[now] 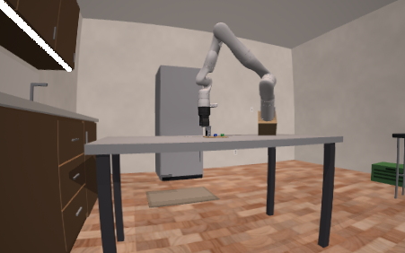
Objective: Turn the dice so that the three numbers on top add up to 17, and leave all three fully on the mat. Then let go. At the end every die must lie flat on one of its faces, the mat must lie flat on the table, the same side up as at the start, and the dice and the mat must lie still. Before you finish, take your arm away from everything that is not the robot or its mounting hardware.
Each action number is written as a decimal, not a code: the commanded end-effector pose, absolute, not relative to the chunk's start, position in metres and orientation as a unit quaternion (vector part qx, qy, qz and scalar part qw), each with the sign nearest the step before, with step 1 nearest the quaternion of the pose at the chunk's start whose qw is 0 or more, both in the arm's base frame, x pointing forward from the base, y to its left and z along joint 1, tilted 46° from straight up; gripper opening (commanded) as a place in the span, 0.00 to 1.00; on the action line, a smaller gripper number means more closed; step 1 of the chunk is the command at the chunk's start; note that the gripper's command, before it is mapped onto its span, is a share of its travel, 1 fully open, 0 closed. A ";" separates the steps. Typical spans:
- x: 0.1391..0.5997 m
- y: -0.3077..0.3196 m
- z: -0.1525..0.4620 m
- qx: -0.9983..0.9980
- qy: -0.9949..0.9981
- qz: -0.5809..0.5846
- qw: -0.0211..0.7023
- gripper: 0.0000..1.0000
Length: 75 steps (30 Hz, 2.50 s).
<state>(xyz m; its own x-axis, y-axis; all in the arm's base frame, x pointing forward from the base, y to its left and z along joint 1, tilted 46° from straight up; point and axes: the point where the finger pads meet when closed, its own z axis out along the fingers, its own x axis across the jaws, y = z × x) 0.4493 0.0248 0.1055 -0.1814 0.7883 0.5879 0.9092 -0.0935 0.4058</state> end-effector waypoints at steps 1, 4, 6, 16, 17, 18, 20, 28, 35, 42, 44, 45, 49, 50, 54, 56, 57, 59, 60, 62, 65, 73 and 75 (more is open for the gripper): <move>0.450 0.024 0.106 -0.635 -0.668 -0.379 0.079 0.64; 0.450 0.024 0.106 -0.635 -0.668 -0.379 0.079 0.64; 0.449 0.024 0.106 -0.635 -0.668 -0.379 0.079 0.64; 0.444 0.015 0.116 -0.635 -0.668 -0.379 0.079 0.64; 0.442 0.012 0.119 -0.635 -0.668 -0.379 0.079 0.64; 0.441 0.010 0.122 -0.635 -0.668 -0.379 0.079 0.64; 0.437 0.003 0.130 -0.635 -0.668 -0.379 0.079 0.64; 0.424 -0.016 0.152 -0.635 -0.668 -0.379 0.079 0.64; 0.416 -0.030 0.167 -0.635 -0.668 -0.379 0.079 0.64; 0.416 -0.031 0.169 -0.635 -0.668 -0.379 0.079 1.00; 0.416 -0.031 0.169 -0.635 -0.668 -0.379 0.079 1.00; 0.416 -0.031 0.169 -0.635 -0.668 -0.379 0.079 1.00; 0.416 -0.031 0.169 -0.635 -0.668 -0.379 0.079 1.00; 0.416 -0.031 0.169 -0.635 -0.668 -0.379 0.079 1.00; 0.416 -0.031 0.169 -0.635 -0.668 -0.379 0.079 1.00; 0.416 -0.031 0.169 -0.635 -0.668 -0.379 0.079 1.00; 0.416 -0.031 0.169 -0.635 -0.668 -0.379 0.079 1.00; 0.416 -0.031 0.169 -0.635 -0.668 -0.379 0.079 1.00; 0.416 -0.031 0.169 -0.635 -0.668 -0.379 0.079 1.00; 0.416 -0.031 0.169 -0.635 -0.668 -0.379 0.079 1.00; 0.415 -0.032 0.170 -0.635 -0.668 -0.379 0.079 1.00; 0.405 -0.047 0.188 -0.635 -0.668 -0.379 0.079 1.00; 0.402 -0.053 0.195 -0.635 -0.668 -0.379 0.079 1.00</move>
